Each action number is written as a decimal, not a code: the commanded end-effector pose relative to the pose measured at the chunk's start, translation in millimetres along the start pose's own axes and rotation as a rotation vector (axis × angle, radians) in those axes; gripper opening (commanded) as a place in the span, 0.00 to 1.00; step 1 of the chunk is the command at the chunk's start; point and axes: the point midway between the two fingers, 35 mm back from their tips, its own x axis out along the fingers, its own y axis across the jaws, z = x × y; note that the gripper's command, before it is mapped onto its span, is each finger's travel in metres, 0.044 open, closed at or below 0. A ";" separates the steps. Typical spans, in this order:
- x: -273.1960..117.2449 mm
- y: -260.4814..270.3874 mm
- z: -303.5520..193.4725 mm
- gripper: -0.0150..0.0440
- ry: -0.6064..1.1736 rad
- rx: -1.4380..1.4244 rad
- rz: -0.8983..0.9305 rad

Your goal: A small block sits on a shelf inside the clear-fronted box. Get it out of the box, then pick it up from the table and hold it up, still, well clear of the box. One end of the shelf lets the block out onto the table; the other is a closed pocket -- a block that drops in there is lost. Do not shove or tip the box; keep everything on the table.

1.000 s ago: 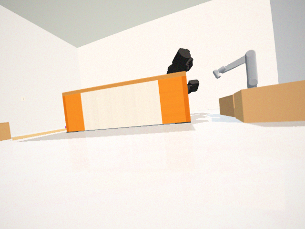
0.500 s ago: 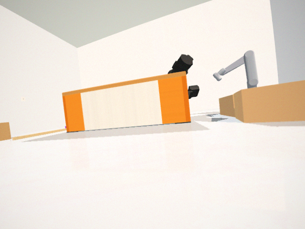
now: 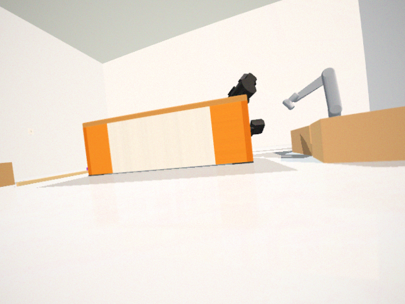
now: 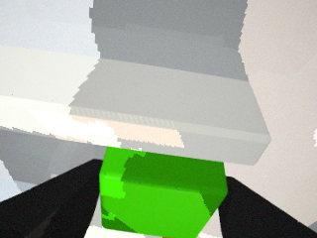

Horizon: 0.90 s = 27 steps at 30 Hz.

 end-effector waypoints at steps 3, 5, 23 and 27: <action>1.3 1.6 0.5 0.43 0.000 0.006 0.005; 1.3 1.6 0.5 0.40 0.000 0.006 0.005; -55.7 1.3 -25.1 0.25 -0.001 0.001 0.007; -56.6 2.7 -24.9 0.25 -0.004 0.065 0.009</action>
